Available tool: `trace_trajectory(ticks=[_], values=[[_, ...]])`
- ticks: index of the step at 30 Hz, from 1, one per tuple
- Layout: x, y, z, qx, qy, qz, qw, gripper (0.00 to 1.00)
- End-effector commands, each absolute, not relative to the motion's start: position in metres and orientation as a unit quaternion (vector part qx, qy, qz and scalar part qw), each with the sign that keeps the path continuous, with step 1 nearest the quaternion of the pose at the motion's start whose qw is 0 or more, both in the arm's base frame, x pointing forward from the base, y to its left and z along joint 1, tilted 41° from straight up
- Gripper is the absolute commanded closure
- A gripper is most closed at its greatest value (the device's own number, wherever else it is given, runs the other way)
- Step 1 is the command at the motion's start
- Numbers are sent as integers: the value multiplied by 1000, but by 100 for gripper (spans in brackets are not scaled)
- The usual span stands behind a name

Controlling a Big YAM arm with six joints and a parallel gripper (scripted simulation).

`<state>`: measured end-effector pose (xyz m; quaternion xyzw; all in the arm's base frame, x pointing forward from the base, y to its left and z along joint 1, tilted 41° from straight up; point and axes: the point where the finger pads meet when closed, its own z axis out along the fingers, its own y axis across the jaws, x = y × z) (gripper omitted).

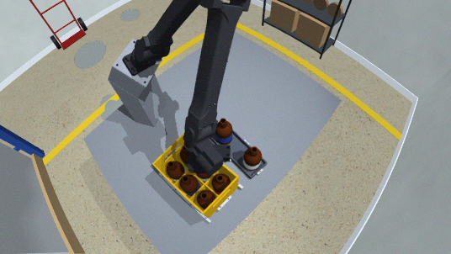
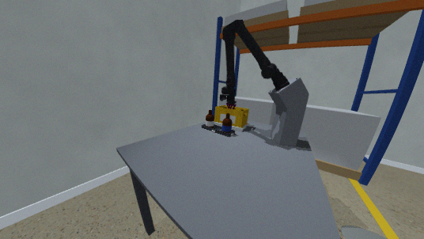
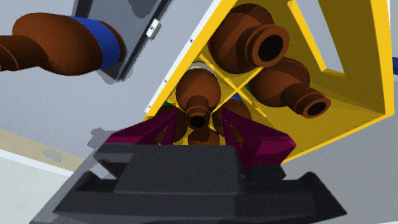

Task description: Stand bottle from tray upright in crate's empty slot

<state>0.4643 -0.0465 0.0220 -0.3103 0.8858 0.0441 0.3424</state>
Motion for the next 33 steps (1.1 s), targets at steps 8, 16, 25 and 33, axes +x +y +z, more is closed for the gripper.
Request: trace_trajectory(ticks=[8, 16, 25, 33], values=[[472, -46, 25, -307, 884, 42, 350, 39], [472, -46, 25, -307, 884, 42, 350, 39], [472, -46, 26, -307, 884, 41, 350, 39], [467, -51, 35, -303, 885, 39, 350, 39]])
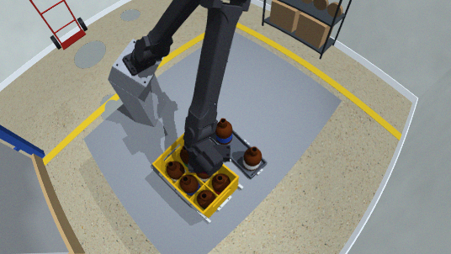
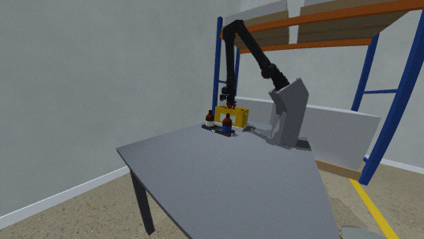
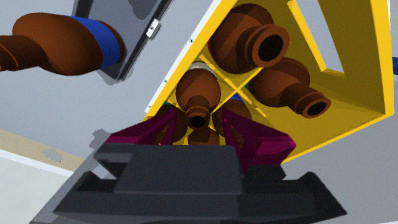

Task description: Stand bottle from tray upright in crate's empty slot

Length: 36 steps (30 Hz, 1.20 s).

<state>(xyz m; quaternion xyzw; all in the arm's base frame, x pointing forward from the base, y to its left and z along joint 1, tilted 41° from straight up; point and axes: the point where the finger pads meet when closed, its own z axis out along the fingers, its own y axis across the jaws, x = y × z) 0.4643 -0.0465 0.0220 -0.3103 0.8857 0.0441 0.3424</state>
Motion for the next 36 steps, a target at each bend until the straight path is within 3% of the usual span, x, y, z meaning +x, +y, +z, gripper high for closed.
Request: trace_trajectory(ticks=[1, 36], values=[[465, -53, 34, -303, 886, 39, 349, 39], [427, -72, 81, -308, 884, 36, 350, 39]])
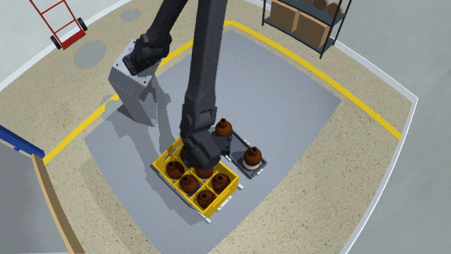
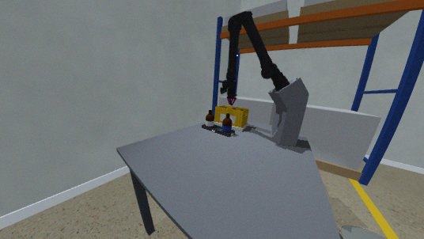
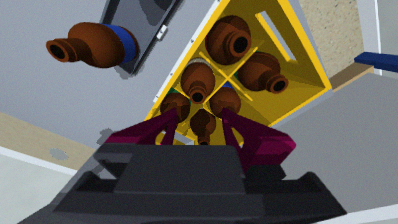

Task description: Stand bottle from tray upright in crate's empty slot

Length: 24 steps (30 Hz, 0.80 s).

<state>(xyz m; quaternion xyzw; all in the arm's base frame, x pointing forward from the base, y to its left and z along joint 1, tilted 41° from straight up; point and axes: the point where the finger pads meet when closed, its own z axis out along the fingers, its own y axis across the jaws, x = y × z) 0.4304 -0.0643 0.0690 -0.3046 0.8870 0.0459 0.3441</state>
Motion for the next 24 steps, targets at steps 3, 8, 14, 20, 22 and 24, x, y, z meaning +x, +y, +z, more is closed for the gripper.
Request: trace_trajectory(ticks=[3, 8, 14, 20, 22, 24], values=[[423, -74, 85, -308, 884, 37, 349, 39], [419, -75, 90, -308, 884, 37, 349, 39], [417, -76, 92, -308, 884, 36, 349, 39], [417, -76, 93, -308, 884, 36, 349, 39], [417, -76, 93, -308, 884, 36, 349, 100], [417, -76, 93, -308, 884, 36, 349, 100]])
